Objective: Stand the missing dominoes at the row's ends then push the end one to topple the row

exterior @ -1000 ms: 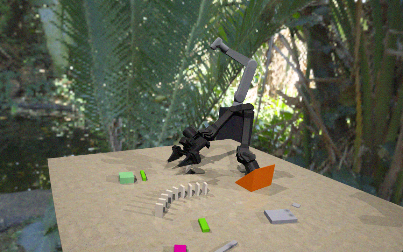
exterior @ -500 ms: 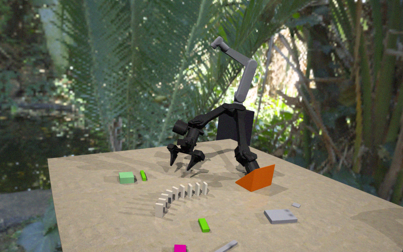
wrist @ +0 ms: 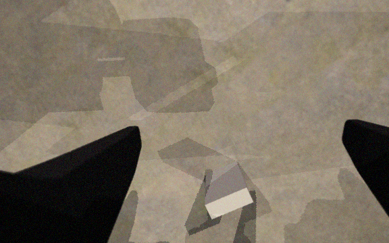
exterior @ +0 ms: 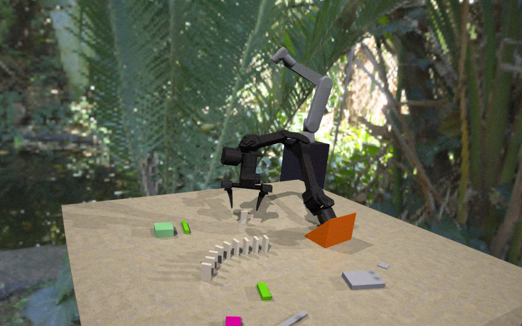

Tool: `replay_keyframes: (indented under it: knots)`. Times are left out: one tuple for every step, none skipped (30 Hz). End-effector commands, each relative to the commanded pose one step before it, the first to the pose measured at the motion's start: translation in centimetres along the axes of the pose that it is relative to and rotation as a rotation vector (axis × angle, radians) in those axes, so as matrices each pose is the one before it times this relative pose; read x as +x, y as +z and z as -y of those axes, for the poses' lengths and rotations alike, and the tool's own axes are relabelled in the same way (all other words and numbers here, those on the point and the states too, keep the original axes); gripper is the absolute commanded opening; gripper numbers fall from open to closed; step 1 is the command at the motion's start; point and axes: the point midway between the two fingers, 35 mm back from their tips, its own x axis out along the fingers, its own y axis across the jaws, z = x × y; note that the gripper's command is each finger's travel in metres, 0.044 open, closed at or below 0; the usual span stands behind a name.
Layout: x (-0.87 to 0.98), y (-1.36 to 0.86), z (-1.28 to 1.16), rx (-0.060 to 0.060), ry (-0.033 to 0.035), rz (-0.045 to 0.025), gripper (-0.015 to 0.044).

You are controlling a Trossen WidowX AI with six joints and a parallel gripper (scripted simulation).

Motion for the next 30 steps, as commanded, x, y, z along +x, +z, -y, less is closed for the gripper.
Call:
replay_keyframes:
  knots:
    - [-3.967, -2.461, -0.161, -0.3959, 0.08006, -0.26715, 0.044]
    - [0.0, 0.0, 0.0, 0.0, 0.0, 0.0, 0.044]
    - [0.0, 0.0, 0.0, 0.0, 0.0, 0.0, 0.044]
    - [0.0, 0.0, 0.0, 0.0, 0.0, 0.0, 0.044]
    - [0.0, 0.0, 0.0, 0.0, 0.0, 0.0, 0.044]
    - [-0.001, -0.095, -0.037, 0.0, -0.00001, -0.00004, 0.044]
    - [0.0, 0.0, 0.0, 0.0, 0.0, 0.0, 0.044]
    - [0.0, 0.0, 0.0, 0.0, 0.0, 0.0, 0.044]
    - [0.0, 0.0, 0.0, 0.0, 0.0, 0.0, 0.044]
    - [0.0, 0.0, 0.0, 0.0, 0.0, 0.0, 0.044]
    - [0.0, 0.0, 0.0, 0.0, 0.0, 0.0, 0.044]
    - [0.0, 0.0, 0.0, 0.0, 0.0, 0.0, 0.044]
    - [0.0, 0.0, 0.0, 0.0, 0.0, 0.0, 0.044]
    - [0.0, 0.0, 0.0, 0.0, 0.0, 0.0, 0.044]
    - [0.0, 0.0, 0.0, 0.0, 0.0, 0.0, 0.044]
    - [0.102, 0.007, 0.011, 0.0, 0.00004, 0.00026, 0.044]
    - [0.307, 0.018, 0.032, 0.0001, 0.00011, 0.00072, 0.044]
    - [0.513, 0.025, 0.046, 0.0002, 0.00011, 0.001, 0.044]
    - [0.654, 0.021, 0.046, 0.0003, 0.00002, 0.00092, 0.044]
    - [0.659, 0.01, 0.032, 0.0002, -0.0001, 0.00053, 0.044]
    - [0.659, -0.001, 0.017, 0.0002, -0.00019, 0.00013, 0.044]
    - [0.659, -0.011, 0.001, 0.0002, -0.00028, -0.00028, 0.044]
    - [0.658, -0.021, -0.015, 0.0001, -0.00034, -0.00069, 0.044]
    - [0.656, -0.03, -0.032, 0.0001, -0.00039, -0.0011, 0.044]
    - [0.65, -0.038, -0.048, 0.0, -0.00041, -0.00151, 0.044]
    - [0.509, 0.019, -0.034, 0.0, -0.00034, -0.00147, 0.044]
    - [0.305, 0.009, -0.026, 0.0, -0.0002, -0.00098, 0.044]
    - [0.102, 0.003, -0.009, 0.0, -0.00007, -0.00034, 0.044]
    - [0.0, 0.0, 0.0, 0.0, 0.0, 0.0, 0.044]
    - [0.0, 0.0, 0.0, 0.0, 0.0, 0.0, 0.044]
